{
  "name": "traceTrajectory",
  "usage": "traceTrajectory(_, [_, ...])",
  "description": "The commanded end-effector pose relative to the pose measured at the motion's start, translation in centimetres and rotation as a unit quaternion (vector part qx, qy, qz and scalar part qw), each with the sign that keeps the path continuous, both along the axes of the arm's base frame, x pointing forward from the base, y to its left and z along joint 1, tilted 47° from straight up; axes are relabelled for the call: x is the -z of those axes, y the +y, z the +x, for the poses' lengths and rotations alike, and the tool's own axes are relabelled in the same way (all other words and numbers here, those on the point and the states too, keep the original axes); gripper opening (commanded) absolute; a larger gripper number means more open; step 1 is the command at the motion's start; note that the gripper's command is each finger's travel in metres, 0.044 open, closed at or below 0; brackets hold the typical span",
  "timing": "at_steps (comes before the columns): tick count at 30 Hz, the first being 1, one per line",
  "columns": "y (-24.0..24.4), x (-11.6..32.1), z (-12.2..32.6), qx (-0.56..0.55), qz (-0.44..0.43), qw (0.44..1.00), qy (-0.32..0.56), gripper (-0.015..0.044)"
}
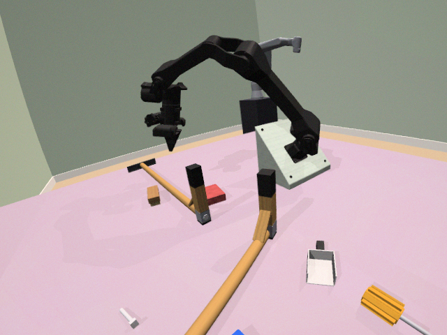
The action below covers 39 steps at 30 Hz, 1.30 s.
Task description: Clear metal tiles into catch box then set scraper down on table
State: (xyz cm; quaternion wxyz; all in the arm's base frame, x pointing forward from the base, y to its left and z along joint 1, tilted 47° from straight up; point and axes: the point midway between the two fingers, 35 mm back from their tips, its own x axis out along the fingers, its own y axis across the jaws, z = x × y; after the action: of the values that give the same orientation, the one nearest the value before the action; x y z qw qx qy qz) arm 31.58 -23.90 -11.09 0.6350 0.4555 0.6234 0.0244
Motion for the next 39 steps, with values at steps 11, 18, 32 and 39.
traceTrajectory(11, [2.8,2.7,0.3,0.01,0.007,1.0,0.009,0.0])
traceTrajectory(18, [4.0,3.8,0.4,0.014,0.008,1.0,0.013,0.0])
traceTrajectory(32, [6.6,5.9,0.2,0.023,0.011,0.999,0.02,0.0])
traceTrajectory(39, [8.0,6.8,0.0,0.027,0.013,0.999,0.023,0.0])
